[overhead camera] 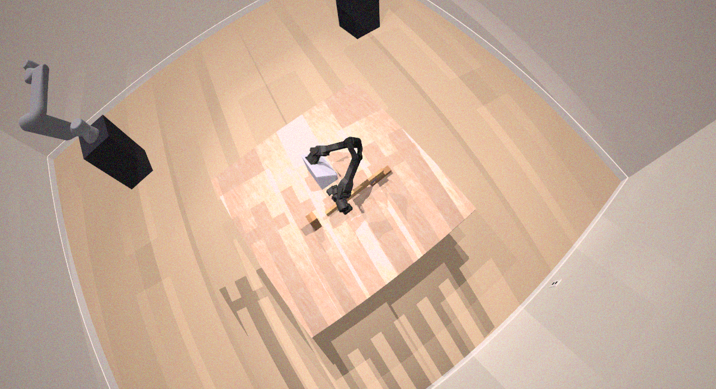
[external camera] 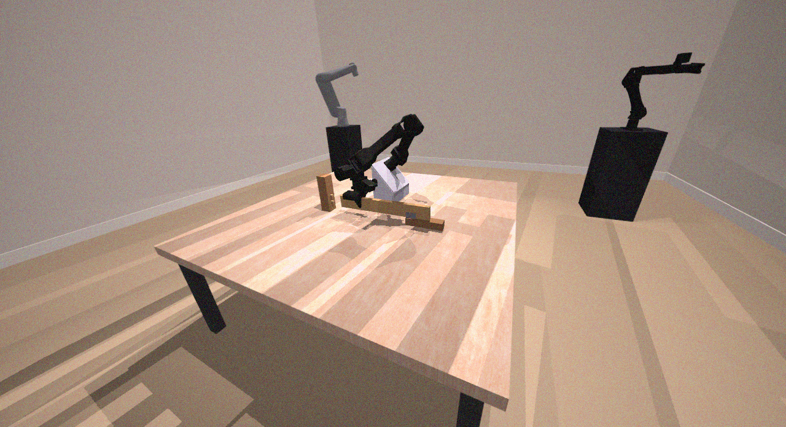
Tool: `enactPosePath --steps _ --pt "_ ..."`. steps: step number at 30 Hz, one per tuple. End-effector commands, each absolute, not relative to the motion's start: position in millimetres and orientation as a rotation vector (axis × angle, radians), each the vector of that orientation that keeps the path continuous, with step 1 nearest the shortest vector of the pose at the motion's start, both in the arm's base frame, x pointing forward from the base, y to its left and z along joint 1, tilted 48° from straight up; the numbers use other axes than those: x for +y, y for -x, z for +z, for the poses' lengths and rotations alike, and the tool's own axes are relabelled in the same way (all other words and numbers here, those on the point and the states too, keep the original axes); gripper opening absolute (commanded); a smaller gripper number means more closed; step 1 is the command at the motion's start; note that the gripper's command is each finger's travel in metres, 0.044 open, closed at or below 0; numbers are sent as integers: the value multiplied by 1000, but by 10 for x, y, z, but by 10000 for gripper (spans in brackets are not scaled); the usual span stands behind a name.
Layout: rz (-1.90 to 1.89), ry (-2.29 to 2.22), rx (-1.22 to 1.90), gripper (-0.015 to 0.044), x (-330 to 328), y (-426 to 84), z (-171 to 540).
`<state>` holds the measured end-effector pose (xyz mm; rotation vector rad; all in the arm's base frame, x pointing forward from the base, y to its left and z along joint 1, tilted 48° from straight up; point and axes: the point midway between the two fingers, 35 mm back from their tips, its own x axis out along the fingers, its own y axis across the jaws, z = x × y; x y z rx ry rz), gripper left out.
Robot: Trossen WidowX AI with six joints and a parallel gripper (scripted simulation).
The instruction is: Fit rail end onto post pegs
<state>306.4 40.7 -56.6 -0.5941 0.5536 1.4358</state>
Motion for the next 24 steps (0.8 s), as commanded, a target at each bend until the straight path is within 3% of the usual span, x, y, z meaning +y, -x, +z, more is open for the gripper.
enactPosePath --steps 1,24 --pt "1419 600 545 0 354 -3106 -514" --pt "1419 600 545 0 377 -3093 -536"
